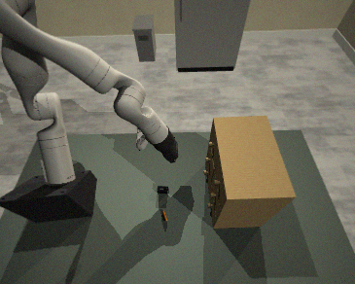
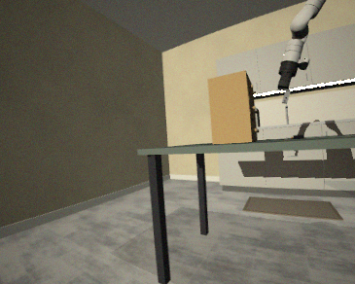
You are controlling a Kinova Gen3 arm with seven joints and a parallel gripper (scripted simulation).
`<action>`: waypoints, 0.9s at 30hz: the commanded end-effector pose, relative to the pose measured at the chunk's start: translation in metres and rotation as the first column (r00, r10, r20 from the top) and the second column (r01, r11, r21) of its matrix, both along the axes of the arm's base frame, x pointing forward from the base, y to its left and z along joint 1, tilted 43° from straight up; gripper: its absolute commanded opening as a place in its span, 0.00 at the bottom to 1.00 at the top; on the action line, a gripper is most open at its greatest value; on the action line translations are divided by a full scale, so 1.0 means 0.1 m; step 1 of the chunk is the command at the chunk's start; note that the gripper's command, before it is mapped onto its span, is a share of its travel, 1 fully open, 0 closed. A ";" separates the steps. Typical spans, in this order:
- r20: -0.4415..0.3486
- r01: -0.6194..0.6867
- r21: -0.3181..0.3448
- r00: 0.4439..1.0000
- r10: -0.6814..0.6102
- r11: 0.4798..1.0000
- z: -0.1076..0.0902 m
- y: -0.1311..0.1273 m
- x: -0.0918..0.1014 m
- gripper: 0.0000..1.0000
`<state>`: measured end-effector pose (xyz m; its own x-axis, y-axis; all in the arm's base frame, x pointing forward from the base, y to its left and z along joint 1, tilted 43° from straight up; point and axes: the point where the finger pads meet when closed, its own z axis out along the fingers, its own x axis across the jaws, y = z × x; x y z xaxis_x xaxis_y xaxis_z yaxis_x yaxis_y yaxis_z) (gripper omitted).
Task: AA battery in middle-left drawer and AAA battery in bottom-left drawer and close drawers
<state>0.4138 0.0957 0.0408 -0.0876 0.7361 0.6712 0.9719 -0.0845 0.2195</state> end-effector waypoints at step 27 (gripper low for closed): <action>0.135 0.129 0.030 0.982 -0.132 0.991 -0.21 0.20 0.09 0.00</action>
<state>0.4270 0.1115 0.0226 -0.0857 0.7386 0.6687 0.9126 -0.2110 0.3501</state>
